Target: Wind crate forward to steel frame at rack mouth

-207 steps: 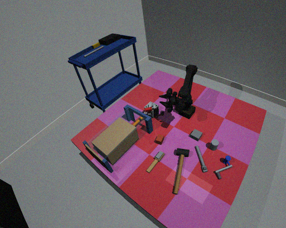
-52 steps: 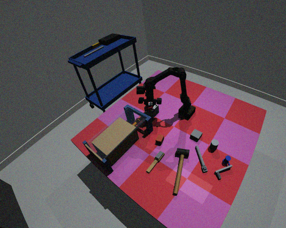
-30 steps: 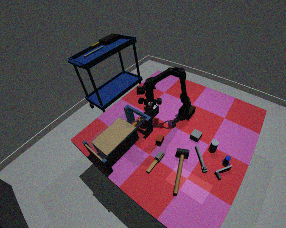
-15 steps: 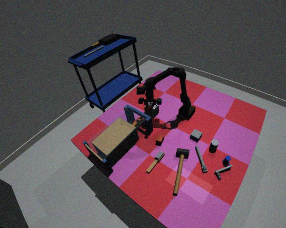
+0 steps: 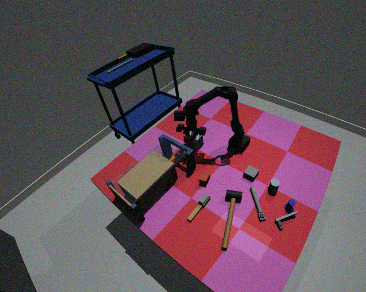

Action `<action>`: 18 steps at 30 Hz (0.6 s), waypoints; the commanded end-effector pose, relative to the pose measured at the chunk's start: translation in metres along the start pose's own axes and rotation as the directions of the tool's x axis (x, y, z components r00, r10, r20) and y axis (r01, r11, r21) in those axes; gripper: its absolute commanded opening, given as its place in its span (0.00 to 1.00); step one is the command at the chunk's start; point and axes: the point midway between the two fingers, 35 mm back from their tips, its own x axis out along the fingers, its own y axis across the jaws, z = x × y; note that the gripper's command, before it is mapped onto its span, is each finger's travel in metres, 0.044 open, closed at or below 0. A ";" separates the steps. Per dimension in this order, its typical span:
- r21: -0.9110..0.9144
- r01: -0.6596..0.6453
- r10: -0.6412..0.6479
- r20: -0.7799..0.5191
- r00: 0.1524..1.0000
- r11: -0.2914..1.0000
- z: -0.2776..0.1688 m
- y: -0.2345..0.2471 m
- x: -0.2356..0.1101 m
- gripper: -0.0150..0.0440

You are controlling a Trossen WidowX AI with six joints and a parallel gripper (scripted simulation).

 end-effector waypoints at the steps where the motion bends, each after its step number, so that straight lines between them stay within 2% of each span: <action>1: 0.028 -0.003 0.003 0.004 1.000 1.000 0.000 0.001 0.001 0.25; 5: 0.096 -0.012 0.011 0.008 1.000 0.995 0.001 0.004 0.002 0.25; 18: 0.098 -0.012 0.011 0.006 1.000 0.995 0.001 0.004 0.007 0.25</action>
